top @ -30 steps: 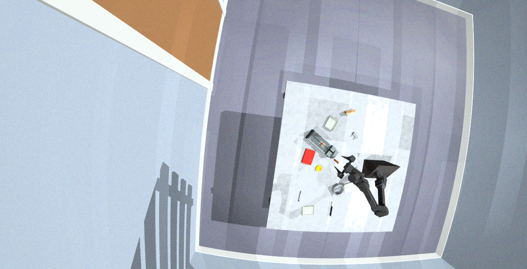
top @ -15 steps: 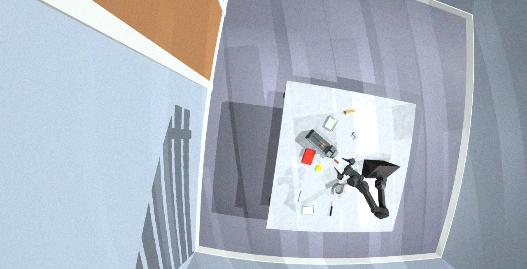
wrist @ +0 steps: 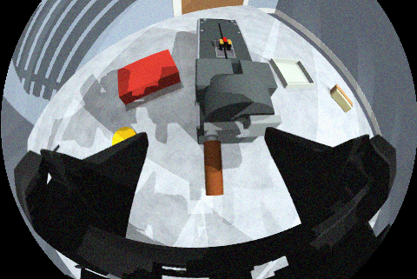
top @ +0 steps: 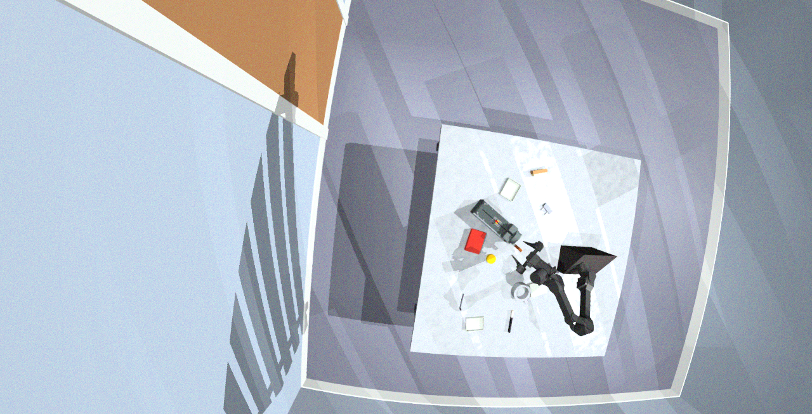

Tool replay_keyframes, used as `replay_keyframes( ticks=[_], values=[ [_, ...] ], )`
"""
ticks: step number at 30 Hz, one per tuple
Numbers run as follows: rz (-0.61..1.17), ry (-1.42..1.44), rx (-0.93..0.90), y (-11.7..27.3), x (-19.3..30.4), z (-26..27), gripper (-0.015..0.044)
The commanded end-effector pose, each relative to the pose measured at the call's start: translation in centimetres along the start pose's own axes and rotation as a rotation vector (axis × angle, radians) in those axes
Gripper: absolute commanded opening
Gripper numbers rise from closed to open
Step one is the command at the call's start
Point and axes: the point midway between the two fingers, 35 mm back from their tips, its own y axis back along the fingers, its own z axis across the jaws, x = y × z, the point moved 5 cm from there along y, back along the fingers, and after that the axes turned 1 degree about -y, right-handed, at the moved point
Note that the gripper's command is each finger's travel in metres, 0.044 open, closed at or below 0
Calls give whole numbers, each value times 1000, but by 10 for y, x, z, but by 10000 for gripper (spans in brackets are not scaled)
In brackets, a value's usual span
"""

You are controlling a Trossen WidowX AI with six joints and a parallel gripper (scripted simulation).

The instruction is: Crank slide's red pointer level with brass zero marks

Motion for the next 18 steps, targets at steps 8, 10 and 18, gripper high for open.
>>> replay_keyframes(
  ticks=[8, 10, 18],
  values=[
    [11, -11, 13, -14, 16, -4, 440],
    [11, -11, 13, -17, 18, -4, 440],
    [12, -11, 13, -26, 28, -5, 440]
  ],
)
